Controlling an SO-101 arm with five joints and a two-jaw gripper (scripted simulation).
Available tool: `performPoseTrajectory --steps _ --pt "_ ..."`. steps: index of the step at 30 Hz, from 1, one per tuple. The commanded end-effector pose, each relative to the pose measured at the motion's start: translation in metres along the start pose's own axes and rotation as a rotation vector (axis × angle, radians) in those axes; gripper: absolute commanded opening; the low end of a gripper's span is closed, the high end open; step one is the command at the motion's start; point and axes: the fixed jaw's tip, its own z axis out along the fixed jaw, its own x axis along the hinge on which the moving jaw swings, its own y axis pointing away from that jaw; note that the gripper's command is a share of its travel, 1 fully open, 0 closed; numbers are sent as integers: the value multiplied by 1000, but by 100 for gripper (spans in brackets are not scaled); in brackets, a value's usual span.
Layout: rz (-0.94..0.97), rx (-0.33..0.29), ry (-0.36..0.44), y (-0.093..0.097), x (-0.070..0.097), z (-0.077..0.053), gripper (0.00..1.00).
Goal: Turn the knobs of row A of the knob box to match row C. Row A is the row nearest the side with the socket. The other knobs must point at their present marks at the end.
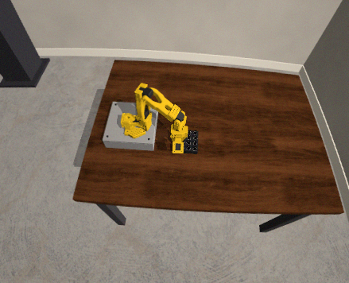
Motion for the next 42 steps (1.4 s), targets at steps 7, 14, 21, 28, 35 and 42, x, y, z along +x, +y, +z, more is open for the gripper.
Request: performPoseTrajectory --steps 7,14,21,28,35,42 --pt "13 8 4 -3 0 0 10" --pt "13 8 4 -3 0 0 10" --pt "13 8 4 -3 0 1 10" --pt "13 8 4 -3 0 5 10" --pt "13 8 4 -3 0 10 10" --pt "13 8 4 -3 0 14 10"
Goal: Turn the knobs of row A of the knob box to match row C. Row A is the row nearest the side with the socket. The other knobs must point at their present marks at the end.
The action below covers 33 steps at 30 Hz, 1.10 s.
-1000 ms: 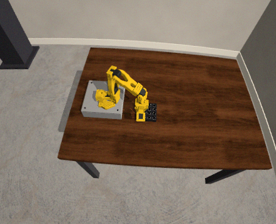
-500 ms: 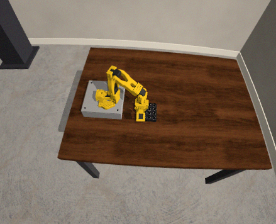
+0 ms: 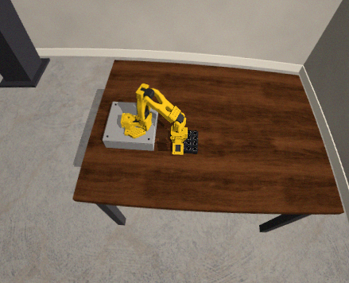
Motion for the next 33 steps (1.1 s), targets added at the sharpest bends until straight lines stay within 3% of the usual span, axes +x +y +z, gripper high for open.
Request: performPoseTrajectory --steps 1,33 --pt "13 15 7 -4 0 5 10" --pt "17 15 7 -6 1 8 10"
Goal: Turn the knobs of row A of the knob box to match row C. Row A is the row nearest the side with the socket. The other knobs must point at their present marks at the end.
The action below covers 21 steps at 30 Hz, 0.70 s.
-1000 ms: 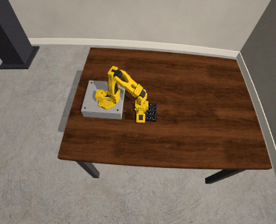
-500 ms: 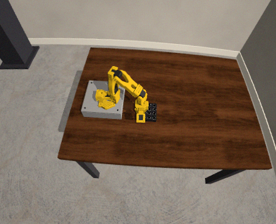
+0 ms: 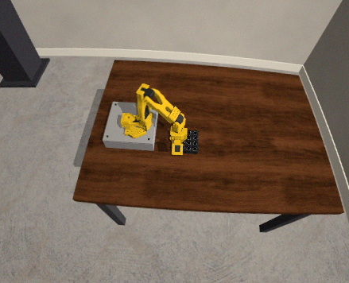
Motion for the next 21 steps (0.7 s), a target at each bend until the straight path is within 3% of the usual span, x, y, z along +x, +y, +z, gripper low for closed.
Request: performPoseTrajectory --steps 1,21 --pt "16 15 7 -5 0 5 10" --pt "18 15 7 -6 0 6 10"
